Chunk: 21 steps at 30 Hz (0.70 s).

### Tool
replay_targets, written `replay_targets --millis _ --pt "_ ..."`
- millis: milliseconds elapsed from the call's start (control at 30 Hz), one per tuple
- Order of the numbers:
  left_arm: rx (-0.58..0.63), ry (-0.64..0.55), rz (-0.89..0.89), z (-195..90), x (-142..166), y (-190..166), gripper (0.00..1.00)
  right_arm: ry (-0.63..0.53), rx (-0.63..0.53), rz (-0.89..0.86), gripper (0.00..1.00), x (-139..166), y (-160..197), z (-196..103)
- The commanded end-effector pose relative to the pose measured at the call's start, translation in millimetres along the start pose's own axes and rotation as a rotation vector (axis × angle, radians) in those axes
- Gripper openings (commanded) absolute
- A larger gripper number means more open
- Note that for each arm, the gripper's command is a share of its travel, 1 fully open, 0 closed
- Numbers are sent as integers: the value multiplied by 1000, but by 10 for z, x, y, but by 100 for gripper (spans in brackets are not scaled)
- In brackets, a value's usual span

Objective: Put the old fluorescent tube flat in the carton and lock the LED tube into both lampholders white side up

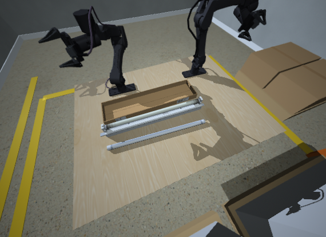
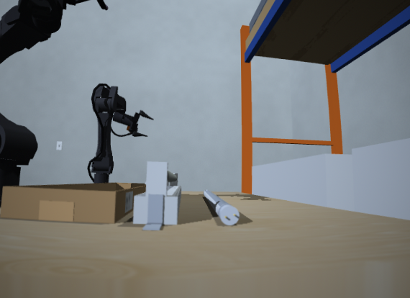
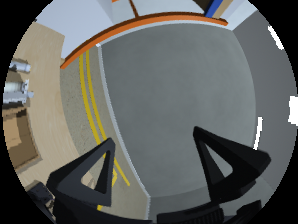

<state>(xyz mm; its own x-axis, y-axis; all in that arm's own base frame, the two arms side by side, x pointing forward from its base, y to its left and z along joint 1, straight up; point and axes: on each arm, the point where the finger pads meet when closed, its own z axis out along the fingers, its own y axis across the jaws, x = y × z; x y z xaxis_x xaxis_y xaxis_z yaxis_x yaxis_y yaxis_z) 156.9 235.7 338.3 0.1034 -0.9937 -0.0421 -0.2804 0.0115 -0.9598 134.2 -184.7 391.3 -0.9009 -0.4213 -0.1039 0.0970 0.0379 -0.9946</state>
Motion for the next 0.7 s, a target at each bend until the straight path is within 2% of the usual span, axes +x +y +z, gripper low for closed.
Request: replay_targets --millis 0,567,600,667 --pt "2 -2 9 -5 3 -21 100 -1 6 5 100 0 -26 -2" --pt "18 -5 34 -16 17 -82 100 -1 8 13 100 14 -39 -19" --pt "18 -5 34 -16 17 -82 49 -1 8 13 100 14 -39 -19" --pt "18 -5 34 -16 17 -82 49 -1 8 13 100 14 -39 -19"
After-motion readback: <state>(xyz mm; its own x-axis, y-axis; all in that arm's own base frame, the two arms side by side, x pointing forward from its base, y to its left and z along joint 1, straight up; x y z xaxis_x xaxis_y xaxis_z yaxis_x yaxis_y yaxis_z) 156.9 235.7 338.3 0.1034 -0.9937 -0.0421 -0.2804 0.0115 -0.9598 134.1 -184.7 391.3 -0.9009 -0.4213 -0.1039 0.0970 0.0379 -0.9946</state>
